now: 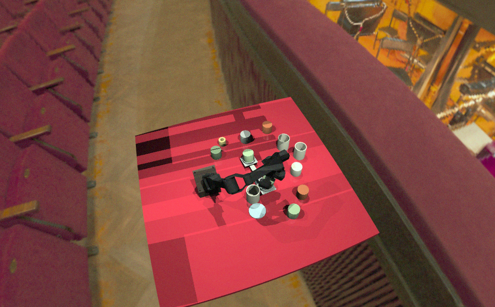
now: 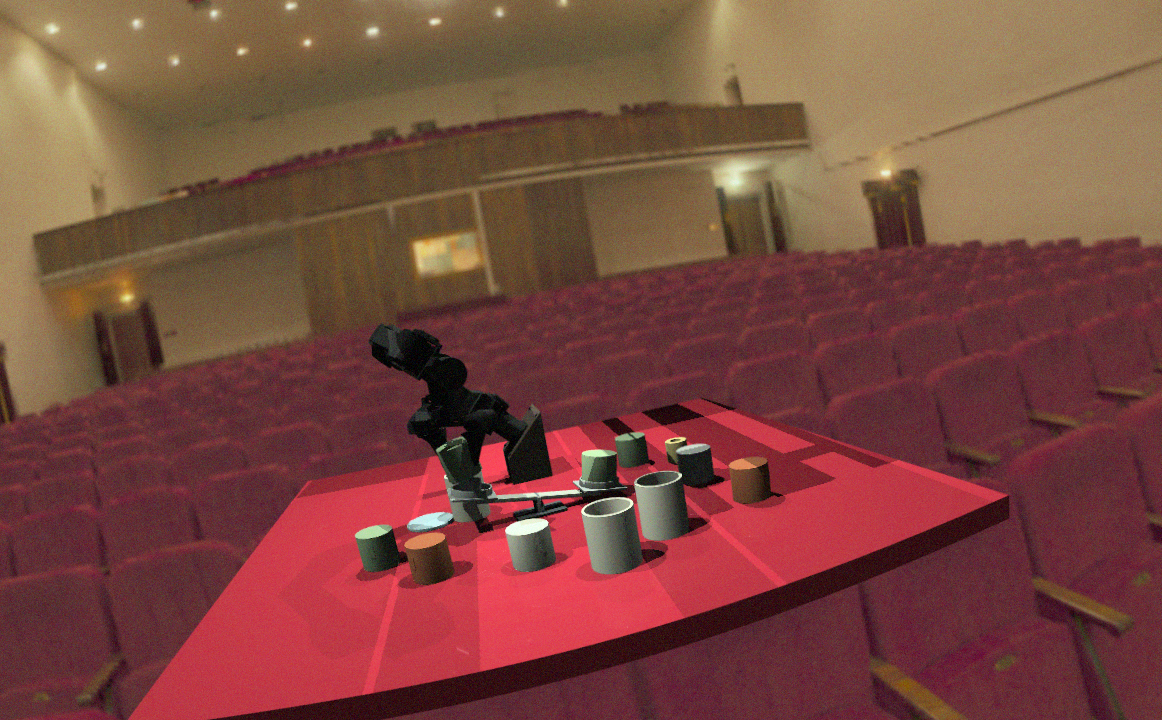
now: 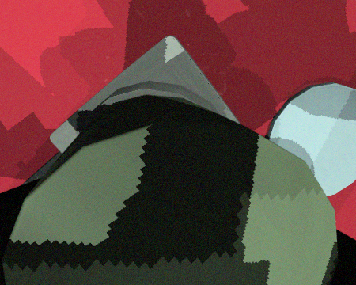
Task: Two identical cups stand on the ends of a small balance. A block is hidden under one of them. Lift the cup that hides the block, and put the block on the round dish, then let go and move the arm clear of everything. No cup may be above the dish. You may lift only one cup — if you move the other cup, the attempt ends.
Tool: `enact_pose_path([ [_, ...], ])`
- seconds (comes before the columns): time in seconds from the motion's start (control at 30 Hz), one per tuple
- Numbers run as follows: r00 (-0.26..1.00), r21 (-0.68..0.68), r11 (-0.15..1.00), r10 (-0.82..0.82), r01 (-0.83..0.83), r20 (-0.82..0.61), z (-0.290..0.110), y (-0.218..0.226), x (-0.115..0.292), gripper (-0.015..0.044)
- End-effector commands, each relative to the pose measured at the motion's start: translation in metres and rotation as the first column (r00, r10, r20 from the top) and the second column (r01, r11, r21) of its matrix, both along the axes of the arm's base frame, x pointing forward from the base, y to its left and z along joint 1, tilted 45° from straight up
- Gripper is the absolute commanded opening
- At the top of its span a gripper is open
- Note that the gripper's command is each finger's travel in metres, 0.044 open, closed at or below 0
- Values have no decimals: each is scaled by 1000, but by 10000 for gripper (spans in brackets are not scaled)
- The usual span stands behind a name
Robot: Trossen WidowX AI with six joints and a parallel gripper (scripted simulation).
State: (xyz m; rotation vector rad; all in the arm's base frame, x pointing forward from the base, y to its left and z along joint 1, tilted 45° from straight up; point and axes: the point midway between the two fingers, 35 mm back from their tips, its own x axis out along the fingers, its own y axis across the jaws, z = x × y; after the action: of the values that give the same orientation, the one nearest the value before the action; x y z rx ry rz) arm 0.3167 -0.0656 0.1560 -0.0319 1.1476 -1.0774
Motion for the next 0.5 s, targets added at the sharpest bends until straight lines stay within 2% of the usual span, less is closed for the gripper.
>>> enact_pose_path([
  [0.0,1000,0,1000,5,-5,8,5,5,1,0],
  [0.47,1000,-3,1000,5,-5,8,18,18,-1,0],
])
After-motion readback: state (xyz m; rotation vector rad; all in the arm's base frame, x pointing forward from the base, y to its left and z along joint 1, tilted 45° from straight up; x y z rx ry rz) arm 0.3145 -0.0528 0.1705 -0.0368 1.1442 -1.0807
